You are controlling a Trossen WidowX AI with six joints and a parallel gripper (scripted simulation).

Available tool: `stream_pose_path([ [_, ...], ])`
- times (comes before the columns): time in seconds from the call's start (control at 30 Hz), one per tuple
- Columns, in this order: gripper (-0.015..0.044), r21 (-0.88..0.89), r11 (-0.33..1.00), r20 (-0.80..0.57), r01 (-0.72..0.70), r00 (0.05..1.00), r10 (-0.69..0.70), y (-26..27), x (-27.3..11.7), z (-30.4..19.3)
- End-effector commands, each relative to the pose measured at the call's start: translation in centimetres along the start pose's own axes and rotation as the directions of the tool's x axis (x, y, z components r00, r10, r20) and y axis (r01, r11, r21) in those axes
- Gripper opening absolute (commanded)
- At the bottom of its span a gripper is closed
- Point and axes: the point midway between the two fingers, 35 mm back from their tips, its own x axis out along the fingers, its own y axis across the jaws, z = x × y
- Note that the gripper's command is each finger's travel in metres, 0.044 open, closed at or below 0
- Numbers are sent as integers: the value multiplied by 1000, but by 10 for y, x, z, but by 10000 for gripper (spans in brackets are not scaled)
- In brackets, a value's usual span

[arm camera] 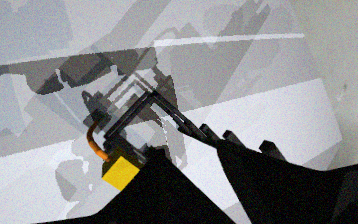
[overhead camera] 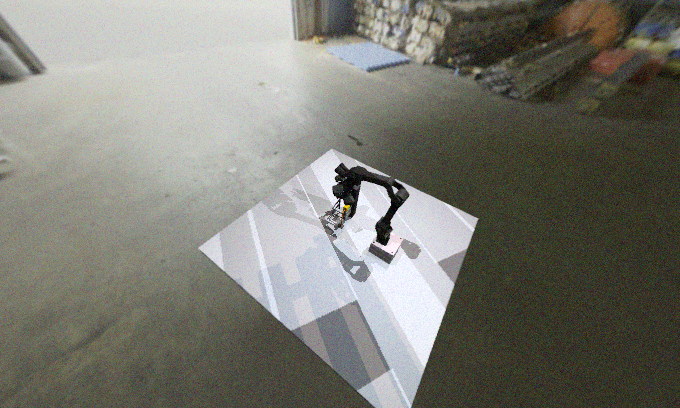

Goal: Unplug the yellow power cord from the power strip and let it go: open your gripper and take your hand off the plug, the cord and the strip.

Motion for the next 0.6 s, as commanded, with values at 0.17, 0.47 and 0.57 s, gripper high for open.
stream_pose_path([
  [0.17, 160, -567, 747, -159, -347, 936, 313, 70, 34, 3],
  [0.47, 160, -567, 747, -159, -347, 936, 313, 69, 35, 3],
  [0.57, 160, -567, 747, -160, -347, 936, 313, 67, 35, 0],
])
